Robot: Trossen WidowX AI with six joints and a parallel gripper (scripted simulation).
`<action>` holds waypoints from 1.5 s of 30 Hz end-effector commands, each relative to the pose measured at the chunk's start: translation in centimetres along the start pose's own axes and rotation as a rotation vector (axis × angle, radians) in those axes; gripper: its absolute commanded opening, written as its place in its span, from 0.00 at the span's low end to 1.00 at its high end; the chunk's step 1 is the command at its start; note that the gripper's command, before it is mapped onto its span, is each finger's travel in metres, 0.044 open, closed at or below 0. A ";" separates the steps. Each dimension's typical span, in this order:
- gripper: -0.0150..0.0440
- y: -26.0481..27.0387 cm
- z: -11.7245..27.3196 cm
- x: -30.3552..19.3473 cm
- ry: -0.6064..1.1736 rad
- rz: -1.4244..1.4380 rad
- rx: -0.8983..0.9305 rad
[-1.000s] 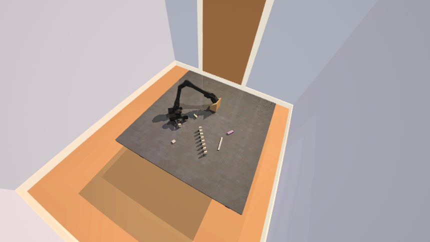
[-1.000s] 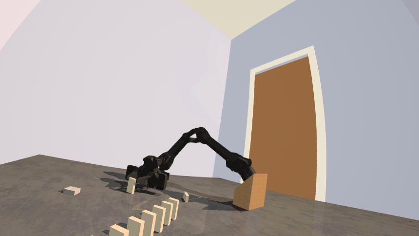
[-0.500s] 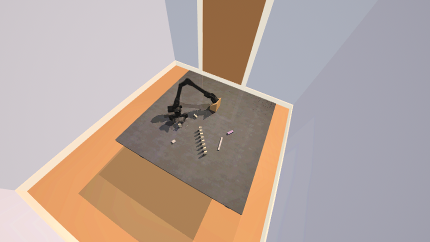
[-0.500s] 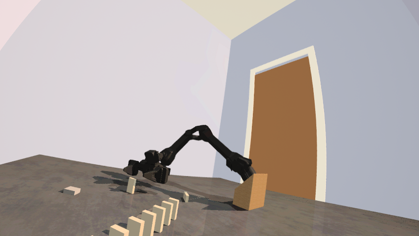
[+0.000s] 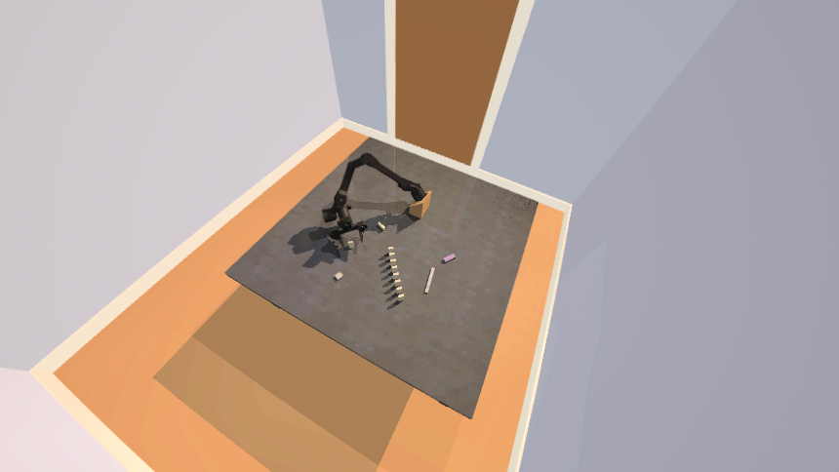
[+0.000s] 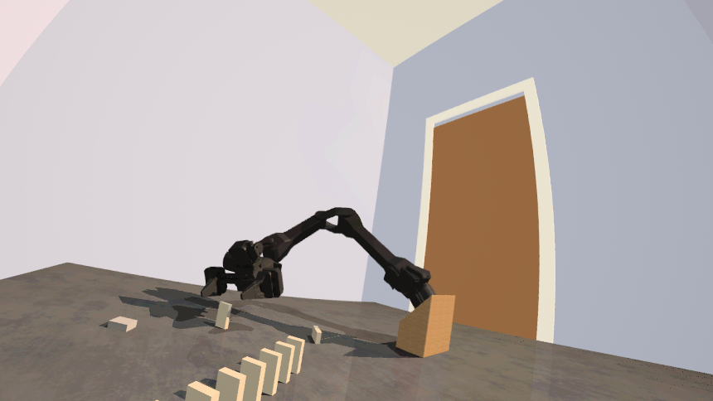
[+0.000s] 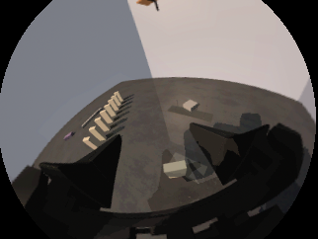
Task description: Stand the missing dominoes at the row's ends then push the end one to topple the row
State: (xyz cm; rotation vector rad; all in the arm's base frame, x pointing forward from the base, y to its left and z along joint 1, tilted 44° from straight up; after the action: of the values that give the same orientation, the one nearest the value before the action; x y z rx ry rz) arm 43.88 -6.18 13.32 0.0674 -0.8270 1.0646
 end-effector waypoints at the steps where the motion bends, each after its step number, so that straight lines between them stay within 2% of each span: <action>1: 1.00 0.8 -2.3 1.4 0.332 -0.075 0.046; 5: 1.00 1.3 -2.1 2.0 0.704 -0.106 0.000; 9: 1.00 1.2 -0.1 4.0 1.044 -0.049 -0.145; 12: 1.00 0.9 1.5 6.0 1.208 0.026 -0.273; 27: 1.00 0.8 1.5 6.0 1.219 0.032 -0.283; 36: 1.00 -0.7 -0.5 0.4 1.220 0.034 -0.286; 45: 1.00 -0.9 -0.6 -0.5 1.220 0.034 -0.286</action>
State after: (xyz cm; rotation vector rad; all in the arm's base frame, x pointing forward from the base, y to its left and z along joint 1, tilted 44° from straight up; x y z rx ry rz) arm 44.90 -6.39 13.42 -0.7739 0.1361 0.7880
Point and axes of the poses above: the point midway between the two fingers, 35 mm back from their tips, its own z axis back along the fingers, its own y axis across the jaws, x = y × z, the point moved 1 cm from there along z, back along the fingers, and after that the axes turned 3 degrees about -z, right-handed, at the moved point
